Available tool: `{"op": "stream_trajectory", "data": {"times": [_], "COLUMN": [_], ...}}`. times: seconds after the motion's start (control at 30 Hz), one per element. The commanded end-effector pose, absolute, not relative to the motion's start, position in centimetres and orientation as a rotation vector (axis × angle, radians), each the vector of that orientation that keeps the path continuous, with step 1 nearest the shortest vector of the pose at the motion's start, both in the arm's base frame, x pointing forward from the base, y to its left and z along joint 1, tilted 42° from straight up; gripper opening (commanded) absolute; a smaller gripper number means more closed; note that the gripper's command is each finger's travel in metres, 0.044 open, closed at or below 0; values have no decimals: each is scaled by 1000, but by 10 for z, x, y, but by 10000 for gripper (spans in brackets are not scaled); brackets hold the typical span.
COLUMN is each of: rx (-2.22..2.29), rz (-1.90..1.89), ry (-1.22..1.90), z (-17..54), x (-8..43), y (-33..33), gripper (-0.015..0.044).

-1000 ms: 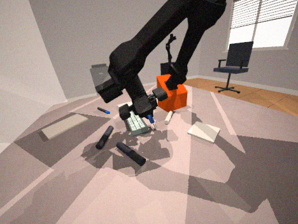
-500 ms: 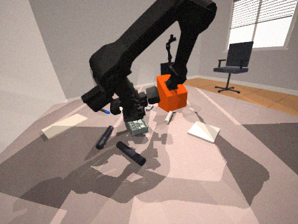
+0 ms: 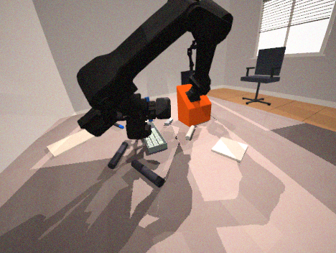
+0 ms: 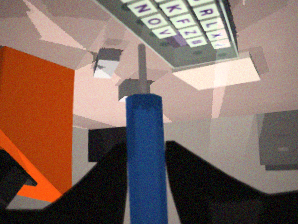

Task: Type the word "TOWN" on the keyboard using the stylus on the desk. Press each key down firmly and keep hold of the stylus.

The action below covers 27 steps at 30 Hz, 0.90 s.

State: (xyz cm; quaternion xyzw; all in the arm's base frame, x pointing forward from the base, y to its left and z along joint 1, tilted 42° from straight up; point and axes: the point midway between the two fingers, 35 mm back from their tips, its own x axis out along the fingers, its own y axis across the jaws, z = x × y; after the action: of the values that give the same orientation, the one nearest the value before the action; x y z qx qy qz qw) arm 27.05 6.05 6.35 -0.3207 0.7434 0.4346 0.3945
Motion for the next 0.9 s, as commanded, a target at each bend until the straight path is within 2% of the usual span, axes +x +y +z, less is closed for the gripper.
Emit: {"op": "stream_trajectory", "data": {"times": [0.0,0.43,0.53,0.87], "rx": [-835,-833,-833,-833], "rz": [1068,1070,1070,1070], "ry": [1911,1911,1910,1910], "z": [65,40,37,34], "x": [274,273,275,276], "y": [57,81,82,85], "gripper": [0,0,79,81]}}
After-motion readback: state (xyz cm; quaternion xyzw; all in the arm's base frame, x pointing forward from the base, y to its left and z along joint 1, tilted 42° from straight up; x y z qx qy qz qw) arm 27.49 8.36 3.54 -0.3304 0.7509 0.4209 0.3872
